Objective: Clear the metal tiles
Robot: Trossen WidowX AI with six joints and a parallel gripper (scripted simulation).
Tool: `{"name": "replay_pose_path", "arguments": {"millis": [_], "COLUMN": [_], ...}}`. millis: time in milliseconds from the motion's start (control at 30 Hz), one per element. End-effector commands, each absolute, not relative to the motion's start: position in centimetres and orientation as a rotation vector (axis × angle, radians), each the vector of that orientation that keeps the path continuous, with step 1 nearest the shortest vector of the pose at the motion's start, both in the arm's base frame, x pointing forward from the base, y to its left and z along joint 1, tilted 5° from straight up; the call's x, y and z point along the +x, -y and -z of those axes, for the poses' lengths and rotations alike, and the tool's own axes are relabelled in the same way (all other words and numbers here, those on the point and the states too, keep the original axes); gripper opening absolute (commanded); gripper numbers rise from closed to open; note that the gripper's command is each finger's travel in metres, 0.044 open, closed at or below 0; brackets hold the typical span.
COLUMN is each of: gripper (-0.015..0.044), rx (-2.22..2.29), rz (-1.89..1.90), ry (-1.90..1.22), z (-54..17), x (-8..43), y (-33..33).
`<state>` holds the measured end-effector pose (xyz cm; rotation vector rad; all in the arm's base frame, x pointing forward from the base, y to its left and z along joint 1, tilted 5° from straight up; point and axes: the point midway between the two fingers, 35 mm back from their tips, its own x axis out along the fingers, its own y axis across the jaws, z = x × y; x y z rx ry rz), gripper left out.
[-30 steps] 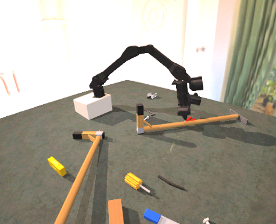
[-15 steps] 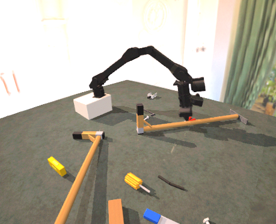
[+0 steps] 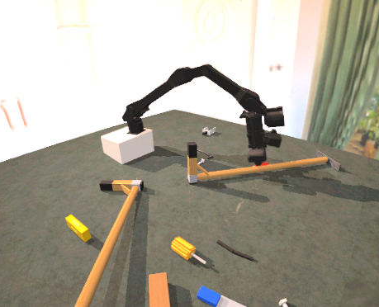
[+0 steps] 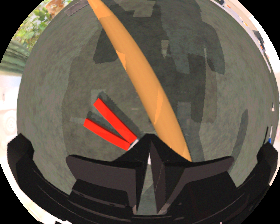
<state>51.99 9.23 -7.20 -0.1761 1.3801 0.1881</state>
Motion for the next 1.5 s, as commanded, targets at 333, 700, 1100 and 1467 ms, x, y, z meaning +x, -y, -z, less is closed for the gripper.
{"name": "replay_pose_path", "arguments": {"millis": [333,700,1100,1467], "gripper": [0.0,0.0,0.0,0.0], "rx": [-0.176,-0.177,-0.178,-0.179], "rz": [-0.19,-0.189,-0.188,-0.187], "ry": [-1.375,-1.372,-1.368,-1.365], "z": [7.4,7.4,7.3,7.3], "x": [53.1,53.8,54.5,55.1], "y": [-8.0,-7.2,-6.2,-5.3]}}
